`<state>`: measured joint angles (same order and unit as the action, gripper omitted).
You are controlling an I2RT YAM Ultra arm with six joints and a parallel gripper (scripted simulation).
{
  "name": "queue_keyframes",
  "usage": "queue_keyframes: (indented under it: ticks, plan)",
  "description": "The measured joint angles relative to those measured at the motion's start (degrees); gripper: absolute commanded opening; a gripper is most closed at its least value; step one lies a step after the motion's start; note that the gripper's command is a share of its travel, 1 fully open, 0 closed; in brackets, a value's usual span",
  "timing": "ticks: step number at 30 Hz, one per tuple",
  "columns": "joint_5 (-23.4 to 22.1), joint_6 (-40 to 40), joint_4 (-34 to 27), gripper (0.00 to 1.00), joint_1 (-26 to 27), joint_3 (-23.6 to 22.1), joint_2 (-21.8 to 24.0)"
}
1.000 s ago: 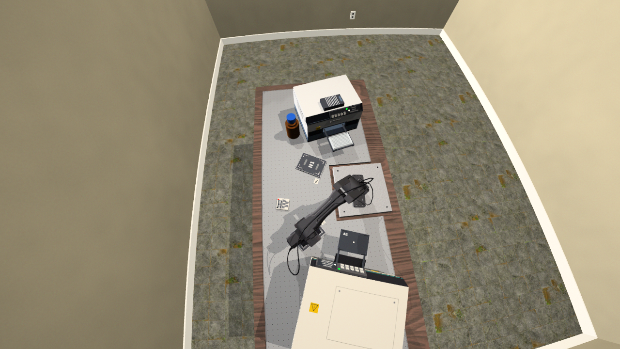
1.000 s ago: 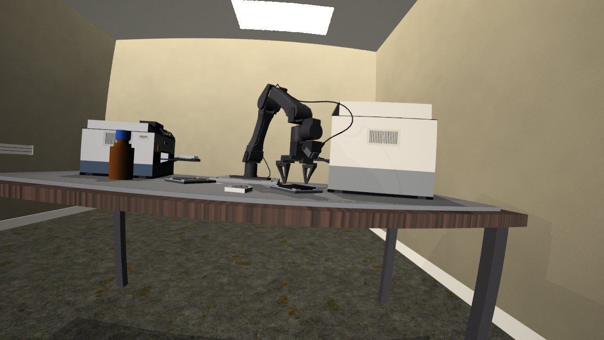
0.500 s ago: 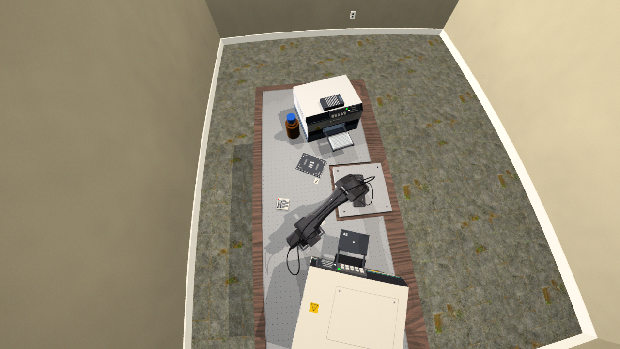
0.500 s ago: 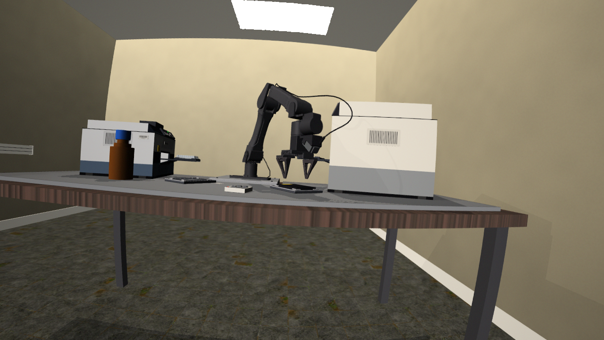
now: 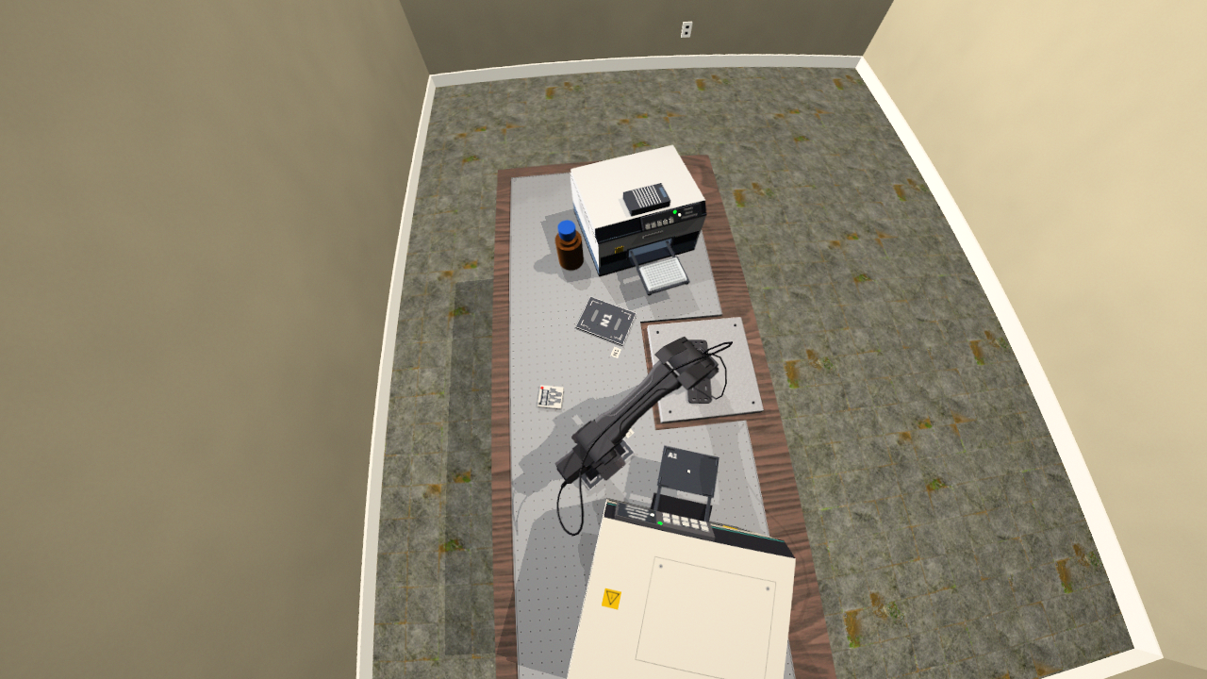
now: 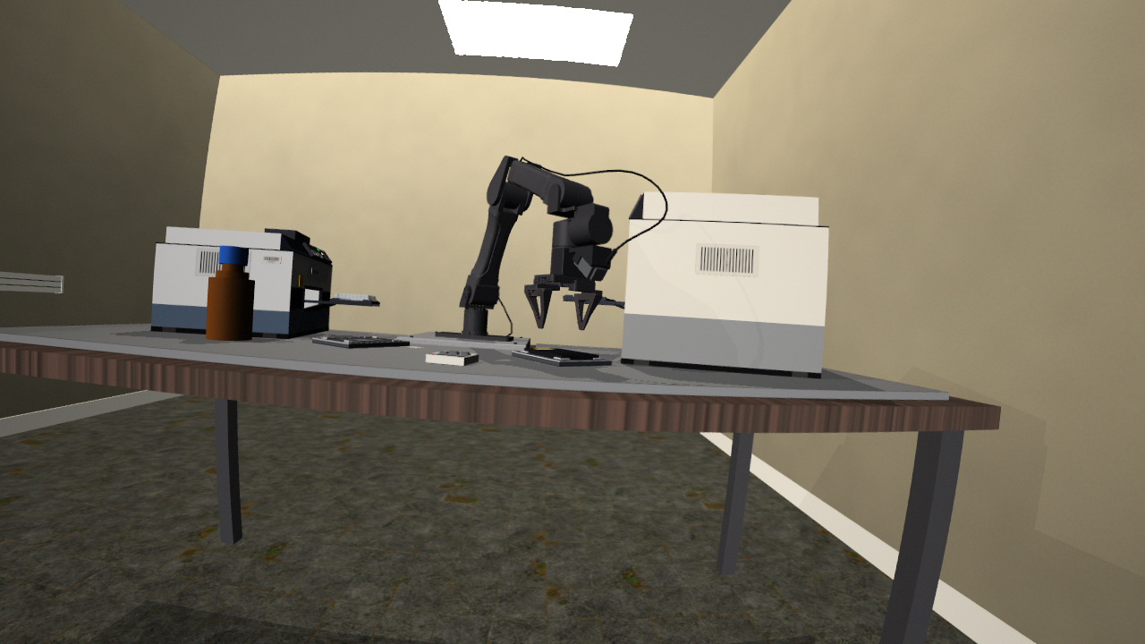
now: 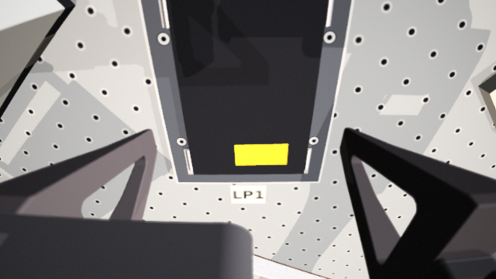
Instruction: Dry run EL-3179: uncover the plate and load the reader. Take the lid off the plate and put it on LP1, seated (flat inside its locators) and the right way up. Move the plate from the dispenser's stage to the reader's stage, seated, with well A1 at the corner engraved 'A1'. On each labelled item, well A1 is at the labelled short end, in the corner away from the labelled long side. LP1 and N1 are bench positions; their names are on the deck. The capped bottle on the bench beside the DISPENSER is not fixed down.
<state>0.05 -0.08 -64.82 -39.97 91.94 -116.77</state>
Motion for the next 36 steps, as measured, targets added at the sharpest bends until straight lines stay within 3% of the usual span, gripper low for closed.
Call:
queue_keyframes:
  ticks: [36]
  plan:
    - [0.00,0.00,-9.03,1.00,0.00,7.89,0.98]
